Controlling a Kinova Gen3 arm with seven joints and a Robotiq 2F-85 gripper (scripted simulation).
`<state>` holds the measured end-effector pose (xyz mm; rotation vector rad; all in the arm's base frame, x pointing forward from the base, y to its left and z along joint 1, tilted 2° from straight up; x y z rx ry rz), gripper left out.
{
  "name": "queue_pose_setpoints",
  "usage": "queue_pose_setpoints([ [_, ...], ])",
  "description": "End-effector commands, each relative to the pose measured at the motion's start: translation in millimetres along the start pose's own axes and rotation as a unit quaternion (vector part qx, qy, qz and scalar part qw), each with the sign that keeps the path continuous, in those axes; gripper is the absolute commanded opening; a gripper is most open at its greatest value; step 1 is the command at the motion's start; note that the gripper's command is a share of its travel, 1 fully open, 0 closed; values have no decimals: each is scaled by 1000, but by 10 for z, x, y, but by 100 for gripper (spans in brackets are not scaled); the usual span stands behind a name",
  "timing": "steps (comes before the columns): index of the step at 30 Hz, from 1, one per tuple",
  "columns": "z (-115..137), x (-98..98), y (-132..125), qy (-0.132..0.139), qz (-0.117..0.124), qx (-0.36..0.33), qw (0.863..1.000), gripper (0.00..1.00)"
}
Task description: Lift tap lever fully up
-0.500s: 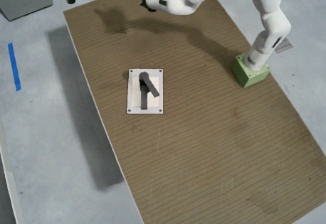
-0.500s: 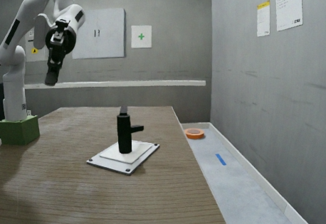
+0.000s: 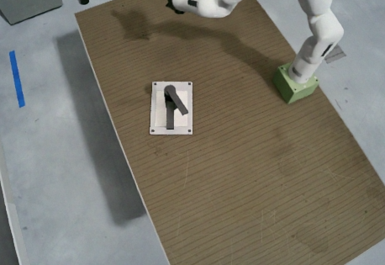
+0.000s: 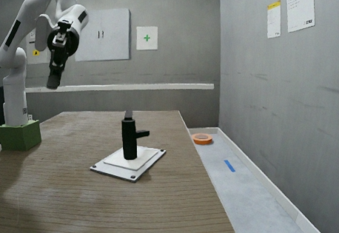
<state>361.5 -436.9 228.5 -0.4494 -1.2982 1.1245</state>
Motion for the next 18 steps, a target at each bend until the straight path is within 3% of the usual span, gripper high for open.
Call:
queue_pose_setpoints([
  [1,2,2,-9,0,1,-1,1000,100],
  [18,-10,12,-20,7,-2,-31,999,100],
])
Point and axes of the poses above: the point where the finger pads meet when closed, its own x axis back along the fingers, its own y axis across the jaws, z = x × y, the point moved 4 cm from there along x, back along the fingers, and after that the axes turned 4 degrees about x, right-handed, at the moved point
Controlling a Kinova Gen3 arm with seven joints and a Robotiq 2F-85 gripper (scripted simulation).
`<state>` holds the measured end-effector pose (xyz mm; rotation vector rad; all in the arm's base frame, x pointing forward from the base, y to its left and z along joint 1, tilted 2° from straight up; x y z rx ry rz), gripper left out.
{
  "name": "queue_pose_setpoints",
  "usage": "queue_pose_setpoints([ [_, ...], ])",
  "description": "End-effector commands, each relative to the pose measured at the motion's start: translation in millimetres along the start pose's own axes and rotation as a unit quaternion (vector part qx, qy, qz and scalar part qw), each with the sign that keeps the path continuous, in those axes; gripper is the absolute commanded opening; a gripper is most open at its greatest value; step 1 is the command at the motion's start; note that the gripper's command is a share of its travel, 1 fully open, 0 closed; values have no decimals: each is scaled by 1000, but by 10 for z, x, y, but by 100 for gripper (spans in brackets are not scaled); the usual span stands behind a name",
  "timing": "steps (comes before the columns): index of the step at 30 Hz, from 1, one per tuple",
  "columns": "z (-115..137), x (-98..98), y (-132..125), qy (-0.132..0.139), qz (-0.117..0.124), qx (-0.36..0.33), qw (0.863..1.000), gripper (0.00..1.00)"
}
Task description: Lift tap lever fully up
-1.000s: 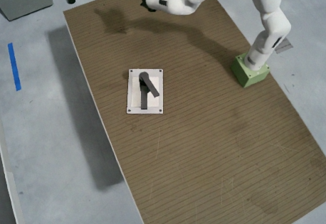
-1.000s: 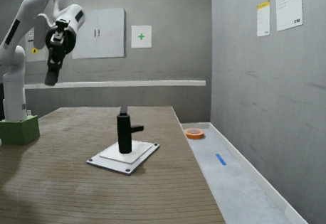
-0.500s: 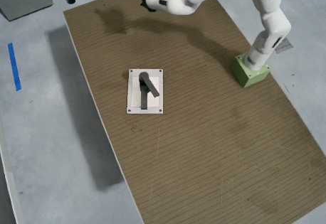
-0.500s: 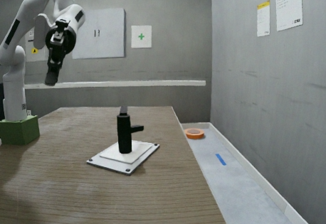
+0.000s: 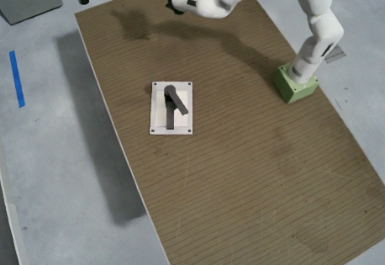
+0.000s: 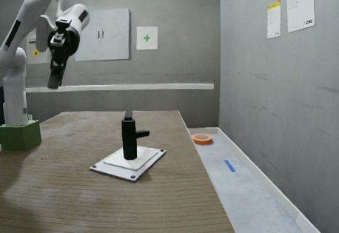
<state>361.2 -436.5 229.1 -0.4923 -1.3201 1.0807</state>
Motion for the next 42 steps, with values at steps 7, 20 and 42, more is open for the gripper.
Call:
queue_pose_setpoints([
  [7,-36,25,-22,10,-4,-49,999,100],
  [20,-132,108,29,41,-28,-188,981,100],
  [42,-747,625,602,139,-147,-518,831,100],
])
Point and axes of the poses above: the point where the finger pads meet when closed, its own x axis back along the fingers, its own y axis across the jaws, z = x × y, the point moved 4 cm from there along x, back along the fingers, and after that the axes turned 4 degrees about x, right-handed, at the moved point
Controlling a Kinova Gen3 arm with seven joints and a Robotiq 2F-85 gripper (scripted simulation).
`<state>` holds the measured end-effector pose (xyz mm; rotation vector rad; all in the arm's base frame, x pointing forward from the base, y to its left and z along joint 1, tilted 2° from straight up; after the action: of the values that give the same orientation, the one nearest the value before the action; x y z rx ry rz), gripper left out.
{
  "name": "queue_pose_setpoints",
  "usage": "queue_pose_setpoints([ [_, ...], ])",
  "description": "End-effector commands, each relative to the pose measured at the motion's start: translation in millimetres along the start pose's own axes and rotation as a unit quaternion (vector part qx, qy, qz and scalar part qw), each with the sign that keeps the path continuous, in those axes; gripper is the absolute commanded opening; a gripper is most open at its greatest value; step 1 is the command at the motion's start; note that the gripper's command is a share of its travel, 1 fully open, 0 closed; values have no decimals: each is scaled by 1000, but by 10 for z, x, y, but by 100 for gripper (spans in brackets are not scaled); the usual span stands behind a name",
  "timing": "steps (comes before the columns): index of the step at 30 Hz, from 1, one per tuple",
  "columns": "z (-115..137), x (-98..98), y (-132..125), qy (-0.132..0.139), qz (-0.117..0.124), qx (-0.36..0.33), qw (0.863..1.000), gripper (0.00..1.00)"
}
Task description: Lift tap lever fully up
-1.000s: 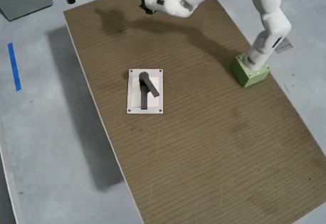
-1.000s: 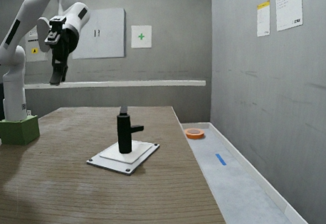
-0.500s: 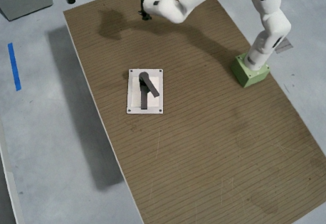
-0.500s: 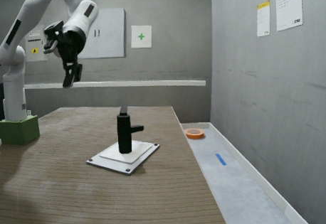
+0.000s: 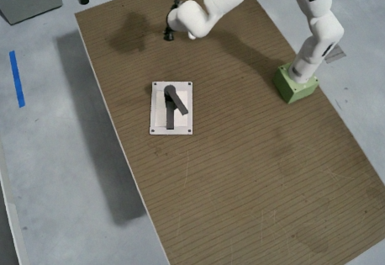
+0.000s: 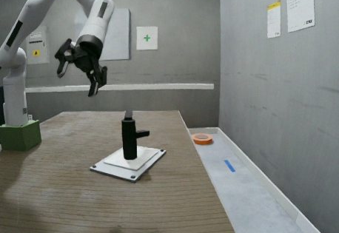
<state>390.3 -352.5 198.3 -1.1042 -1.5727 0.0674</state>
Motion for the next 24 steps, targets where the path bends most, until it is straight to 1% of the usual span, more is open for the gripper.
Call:
queue_pose_setpoints([
  [1,18,131,258,32,-29,-70,997,100],
  [4,81,238,473,59,-52,-120,990,100],
  [8,159,406,769,98,-83,-180,975,100],
  [10,159,406,769,98,-83,-180,975,100],
  [17,272,748,1271,167,-131,-265,941,100],
  [24,350,1098,1687,228,-169,-323,903,100],
])
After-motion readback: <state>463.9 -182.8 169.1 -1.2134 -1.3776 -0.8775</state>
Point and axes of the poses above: the point where the finger pads meet when closed, its own x axis back along the fingers, its own y axis across the jaws, z = x × y, the point moved 4 cm from there along x, back along the fingers, and after that the axes turned 4 degrees about x, right-handed, at the moved point
